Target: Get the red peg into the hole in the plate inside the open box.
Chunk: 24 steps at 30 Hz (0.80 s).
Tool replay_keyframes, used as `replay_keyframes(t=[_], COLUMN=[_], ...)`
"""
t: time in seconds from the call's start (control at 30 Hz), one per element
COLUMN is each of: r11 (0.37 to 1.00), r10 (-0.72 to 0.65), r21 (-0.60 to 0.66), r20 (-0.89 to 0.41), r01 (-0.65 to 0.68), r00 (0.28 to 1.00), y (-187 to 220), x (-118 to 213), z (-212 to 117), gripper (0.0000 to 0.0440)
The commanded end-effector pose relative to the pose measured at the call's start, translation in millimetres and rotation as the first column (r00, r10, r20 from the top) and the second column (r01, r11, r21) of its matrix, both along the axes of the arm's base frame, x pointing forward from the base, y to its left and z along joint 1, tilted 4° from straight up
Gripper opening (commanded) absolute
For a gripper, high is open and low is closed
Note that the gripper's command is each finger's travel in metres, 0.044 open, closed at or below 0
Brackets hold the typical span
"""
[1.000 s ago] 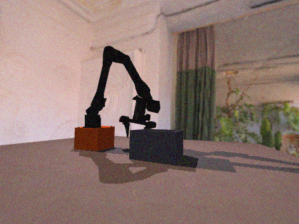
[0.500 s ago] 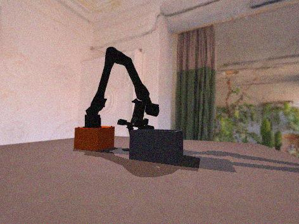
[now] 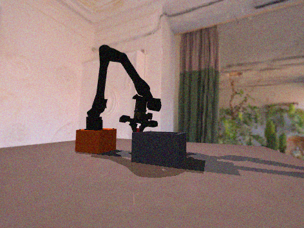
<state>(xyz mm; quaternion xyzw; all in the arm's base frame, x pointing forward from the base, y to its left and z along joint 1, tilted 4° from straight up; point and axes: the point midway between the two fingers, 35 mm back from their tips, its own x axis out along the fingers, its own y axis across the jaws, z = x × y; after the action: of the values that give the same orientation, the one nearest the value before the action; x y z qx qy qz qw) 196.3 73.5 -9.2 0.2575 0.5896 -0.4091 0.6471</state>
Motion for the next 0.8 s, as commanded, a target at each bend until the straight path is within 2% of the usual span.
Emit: replay_keyframes(t=[0.0,0.77], r11=[0.999,0.983], r10=[0.031,0.170], r21=[-0.014,-0.091], r20=[0.028,0.135], r01=[-0.031,-0.159], r00=[0.999,0.976], y=[-4.3,-36.7], x=[5.9,58.7], z=[11.5,86.4], gripper=[0.0000,0.0000])
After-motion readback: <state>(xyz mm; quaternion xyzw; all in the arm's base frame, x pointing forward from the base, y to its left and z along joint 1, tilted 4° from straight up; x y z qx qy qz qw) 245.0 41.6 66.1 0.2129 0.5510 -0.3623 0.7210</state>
